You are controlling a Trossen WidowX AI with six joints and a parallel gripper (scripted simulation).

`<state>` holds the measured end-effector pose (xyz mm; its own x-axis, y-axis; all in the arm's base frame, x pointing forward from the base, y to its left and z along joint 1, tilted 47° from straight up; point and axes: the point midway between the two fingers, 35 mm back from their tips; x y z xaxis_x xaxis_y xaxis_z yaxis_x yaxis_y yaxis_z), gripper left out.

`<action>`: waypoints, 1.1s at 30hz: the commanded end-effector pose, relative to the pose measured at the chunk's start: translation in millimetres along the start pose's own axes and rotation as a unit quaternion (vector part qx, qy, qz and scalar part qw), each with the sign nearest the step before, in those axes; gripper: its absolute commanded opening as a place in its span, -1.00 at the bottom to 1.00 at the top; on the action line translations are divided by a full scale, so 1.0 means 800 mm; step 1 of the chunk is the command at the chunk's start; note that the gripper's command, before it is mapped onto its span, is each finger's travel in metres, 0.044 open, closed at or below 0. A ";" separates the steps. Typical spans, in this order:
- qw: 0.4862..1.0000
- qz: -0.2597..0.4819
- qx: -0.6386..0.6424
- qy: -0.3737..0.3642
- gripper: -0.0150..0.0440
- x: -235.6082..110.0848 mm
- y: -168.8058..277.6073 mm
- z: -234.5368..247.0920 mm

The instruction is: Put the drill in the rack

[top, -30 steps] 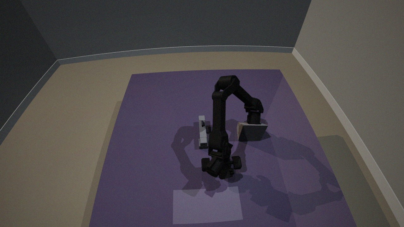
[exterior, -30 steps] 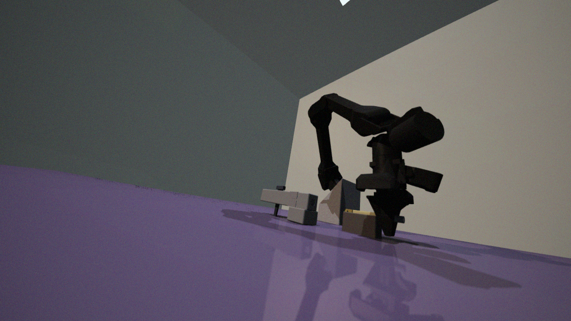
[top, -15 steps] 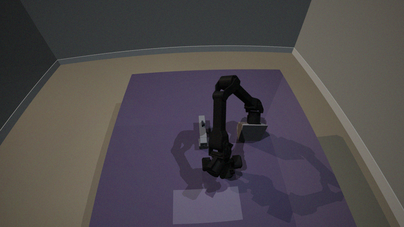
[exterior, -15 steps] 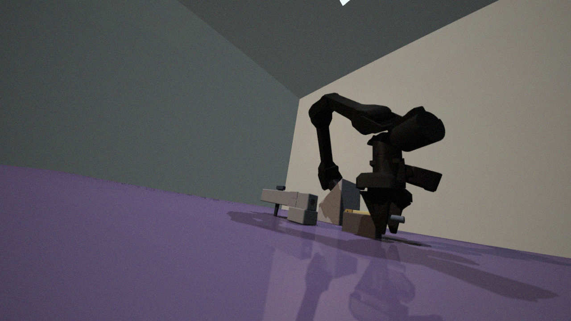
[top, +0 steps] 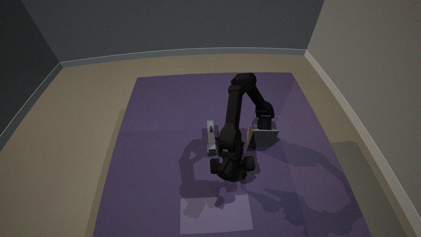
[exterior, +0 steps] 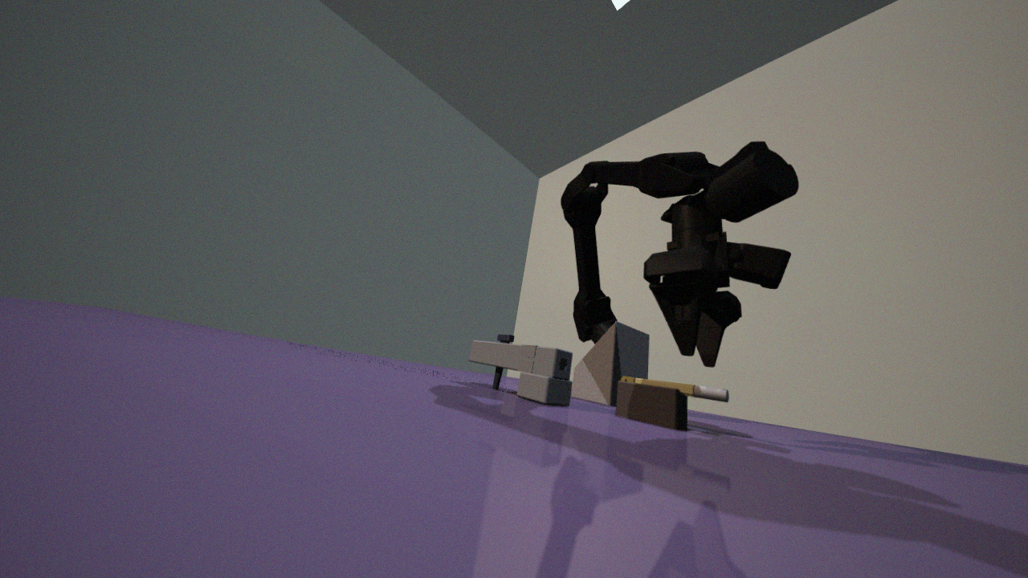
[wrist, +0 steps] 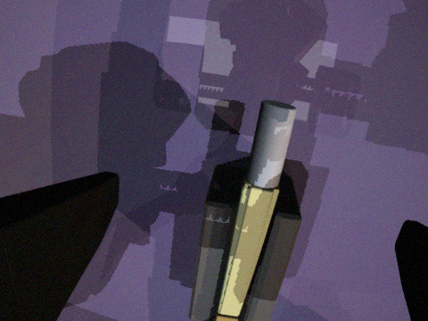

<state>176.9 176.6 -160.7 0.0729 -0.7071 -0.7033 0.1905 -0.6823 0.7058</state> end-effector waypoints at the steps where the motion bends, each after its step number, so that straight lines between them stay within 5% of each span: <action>1: 1.000 -0.001 0.002 -0.002 1.00 -0.016 0.000 0.000; 12: 0.985 -0.161 0.044 0.043 1.00 -0.060 -0.111 0.025; 22: 0.922 -0.380 0.072 0.030 1.00 -0.167 -0.243 0.097; 33: 0.818 -0.570 0.009 -0.073 1.00 -0.301 -0.330 0.253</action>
<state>-41.0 466.8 -176.4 -0.1546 0.2873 -0.9453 0.0545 -0.9529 -0.2985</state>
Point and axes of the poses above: the point midway between the two fingers, 35 mm back from their tips, its own x axis out along the fingers, its own z axis across the jaws, y = z × x, and after that the axes turned 3 degrees about -x, right-handed
